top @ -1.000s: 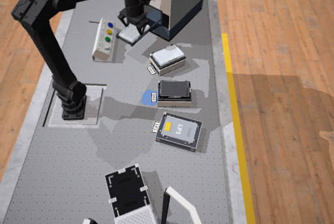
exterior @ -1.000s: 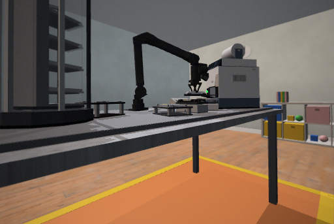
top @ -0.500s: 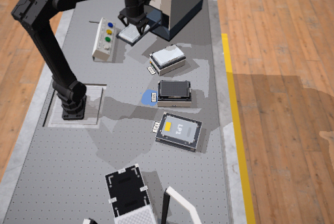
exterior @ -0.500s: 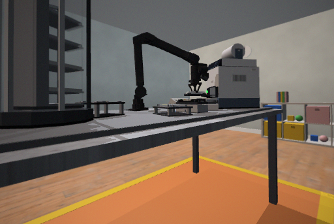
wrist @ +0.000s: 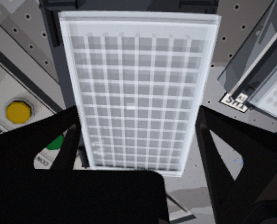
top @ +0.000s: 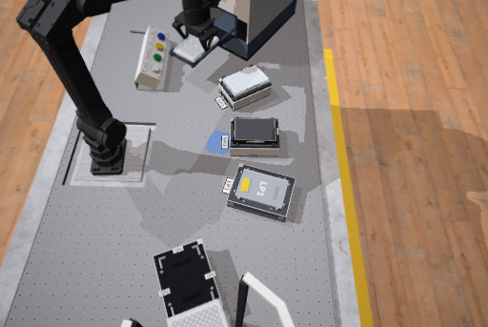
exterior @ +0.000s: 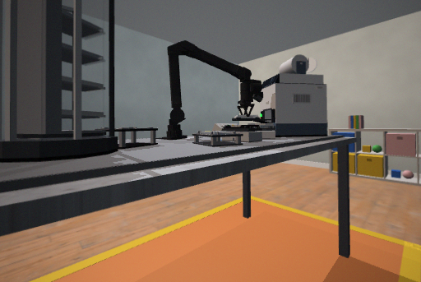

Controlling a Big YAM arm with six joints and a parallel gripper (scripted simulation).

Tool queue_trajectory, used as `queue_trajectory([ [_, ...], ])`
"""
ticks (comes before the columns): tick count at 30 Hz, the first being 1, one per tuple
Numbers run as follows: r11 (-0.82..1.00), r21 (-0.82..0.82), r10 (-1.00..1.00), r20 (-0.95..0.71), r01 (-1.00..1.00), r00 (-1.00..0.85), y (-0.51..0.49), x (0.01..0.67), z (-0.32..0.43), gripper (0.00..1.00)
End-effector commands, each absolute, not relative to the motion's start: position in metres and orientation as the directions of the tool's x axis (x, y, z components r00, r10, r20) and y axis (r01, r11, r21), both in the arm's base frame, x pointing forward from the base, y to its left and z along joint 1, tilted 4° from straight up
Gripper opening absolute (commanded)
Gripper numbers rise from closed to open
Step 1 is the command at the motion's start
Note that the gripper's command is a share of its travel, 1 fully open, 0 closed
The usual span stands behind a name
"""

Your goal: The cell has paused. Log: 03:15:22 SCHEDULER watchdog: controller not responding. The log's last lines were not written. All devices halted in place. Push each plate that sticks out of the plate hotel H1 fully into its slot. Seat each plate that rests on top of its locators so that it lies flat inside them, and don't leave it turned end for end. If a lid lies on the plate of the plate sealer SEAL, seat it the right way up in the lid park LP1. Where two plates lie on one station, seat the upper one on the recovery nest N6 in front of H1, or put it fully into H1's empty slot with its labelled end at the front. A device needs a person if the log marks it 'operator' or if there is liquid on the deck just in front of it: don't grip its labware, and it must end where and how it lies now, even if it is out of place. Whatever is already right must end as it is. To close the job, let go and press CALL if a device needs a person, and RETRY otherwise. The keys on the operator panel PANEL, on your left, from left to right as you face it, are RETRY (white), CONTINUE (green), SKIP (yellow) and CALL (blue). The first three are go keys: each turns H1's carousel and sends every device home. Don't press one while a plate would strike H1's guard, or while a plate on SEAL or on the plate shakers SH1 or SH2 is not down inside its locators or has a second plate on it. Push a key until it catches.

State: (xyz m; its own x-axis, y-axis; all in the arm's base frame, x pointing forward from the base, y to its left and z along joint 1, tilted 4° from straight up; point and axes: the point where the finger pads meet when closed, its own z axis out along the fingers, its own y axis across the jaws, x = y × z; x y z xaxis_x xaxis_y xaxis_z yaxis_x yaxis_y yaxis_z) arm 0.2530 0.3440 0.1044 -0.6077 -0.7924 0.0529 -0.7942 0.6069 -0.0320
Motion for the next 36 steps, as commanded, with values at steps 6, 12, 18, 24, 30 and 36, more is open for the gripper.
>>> queue_trajectory([
  [6,0.609,-0.034,-0.790,0.062,-0.793,-0.610,0.344,0.260,0.099,0.82],
  [12,0.609,-0.034,-0.791,0.056,-0.792,-0.610,0.347,0.263,0.106,0.82],
  [18,0.609,-0.033,-0.792,0.031,-0.793,-0.610,0.355,0.269,0.117,0.82],
  [24,0.608,-0.033,-0.793,0.031,-0.793,-0.609,0.355,0.269,0.118,0.82],
  [30,0.608,-0.033,-0.793,0.031,-0.793,-0.609,0.355,0.269,0.119,0.82],
  [36,0.608,-0.033,-0.792,0.030,-0.793,-0.609,0.355,0.269,0.121,0.82],
])
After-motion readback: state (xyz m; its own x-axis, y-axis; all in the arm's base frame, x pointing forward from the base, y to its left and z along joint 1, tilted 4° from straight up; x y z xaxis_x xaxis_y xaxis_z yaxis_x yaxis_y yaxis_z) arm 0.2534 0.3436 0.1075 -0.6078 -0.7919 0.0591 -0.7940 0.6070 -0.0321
